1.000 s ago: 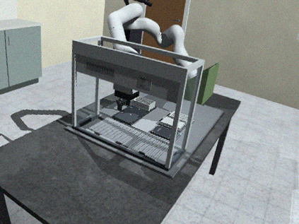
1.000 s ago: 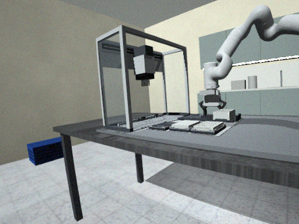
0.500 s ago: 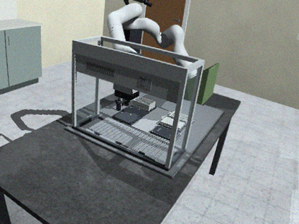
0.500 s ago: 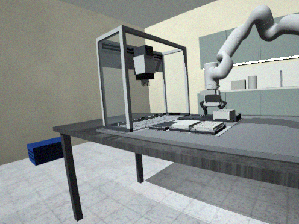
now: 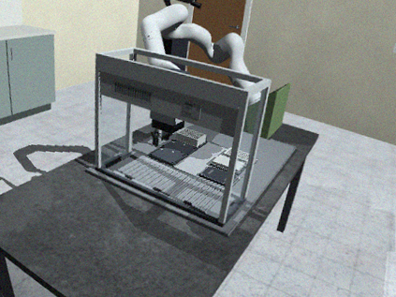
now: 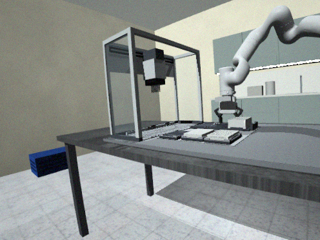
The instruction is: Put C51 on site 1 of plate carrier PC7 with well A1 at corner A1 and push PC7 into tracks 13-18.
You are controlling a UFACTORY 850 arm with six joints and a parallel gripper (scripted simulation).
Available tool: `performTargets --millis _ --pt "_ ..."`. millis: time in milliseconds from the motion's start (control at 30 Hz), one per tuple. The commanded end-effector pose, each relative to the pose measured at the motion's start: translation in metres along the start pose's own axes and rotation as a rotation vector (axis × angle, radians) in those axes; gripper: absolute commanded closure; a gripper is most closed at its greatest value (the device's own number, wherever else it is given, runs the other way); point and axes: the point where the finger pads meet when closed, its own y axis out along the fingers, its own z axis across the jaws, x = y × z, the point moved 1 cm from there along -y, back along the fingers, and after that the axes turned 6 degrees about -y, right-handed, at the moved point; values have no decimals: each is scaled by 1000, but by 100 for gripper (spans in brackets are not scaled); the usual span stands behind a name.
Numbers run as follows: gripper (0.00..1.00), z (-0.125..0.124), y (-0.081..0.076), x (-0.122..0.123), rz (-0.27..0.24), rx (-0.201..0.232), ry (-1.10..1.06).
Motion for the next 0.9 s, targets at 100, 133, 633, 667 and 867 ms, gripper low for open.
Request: performTargets --millis 100,133,633,667,867 --pt "0 0 -1 6 0 1 0" --pt "0 0 -1 6 0 1 0" --pt "0 -1 -1 15 0 1 0" --pt "0 -1 -1 16 0 1 0" --pt "0 -1 -1 19 0 1 0"
